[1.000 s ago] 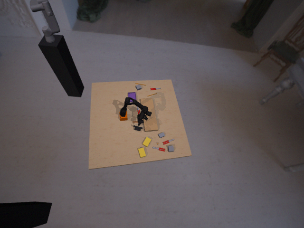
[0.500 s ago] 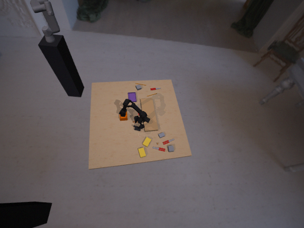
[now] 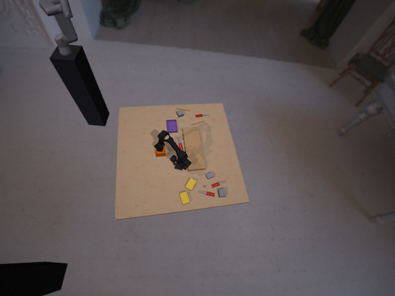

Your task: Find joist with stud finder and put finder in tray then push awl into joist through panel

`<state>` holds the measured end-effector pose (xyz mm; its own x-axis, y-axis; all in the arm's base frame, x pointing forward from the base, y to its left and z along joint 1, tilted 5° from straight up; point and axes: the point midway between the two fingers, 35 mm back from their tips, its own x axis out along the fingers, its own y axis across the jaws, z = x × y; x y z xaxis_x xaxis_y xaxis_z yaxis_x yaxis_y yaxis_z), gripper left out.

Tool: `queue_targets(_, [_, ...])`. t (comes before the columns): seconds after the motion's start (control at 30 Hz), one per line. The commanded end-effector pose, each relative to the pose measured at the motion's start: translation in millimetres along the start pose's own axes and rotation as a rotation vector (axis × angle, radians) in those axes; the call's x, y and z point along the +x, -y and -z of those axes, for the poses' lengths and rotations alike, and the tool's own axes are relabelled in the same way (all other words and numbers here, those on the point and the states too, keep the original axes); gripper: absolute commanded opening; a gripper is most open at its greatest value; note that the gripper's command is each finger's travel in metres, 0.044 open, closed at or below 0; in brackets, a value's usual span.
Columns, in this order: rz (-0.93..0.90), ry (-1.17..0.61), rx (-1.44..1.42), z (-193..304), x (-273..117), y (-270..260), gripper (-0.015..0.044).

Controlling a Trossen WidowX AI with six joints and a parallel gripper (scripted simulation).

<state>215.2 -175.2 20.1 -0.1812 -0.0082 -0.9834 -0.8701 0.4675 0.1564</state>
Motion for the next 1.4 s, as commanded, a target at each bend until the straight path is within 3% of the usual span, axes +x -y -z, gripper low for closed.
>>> queue_targets(0.0, [0.1,0.136,-0.301,16,-1,8,0.044])
queue_targets(0.6, [0.1,0.136,-0.301,15,0,10,0.044])
queue_targets(1.37, [0.1,0.136,-0.301,14,37,15,0.044])
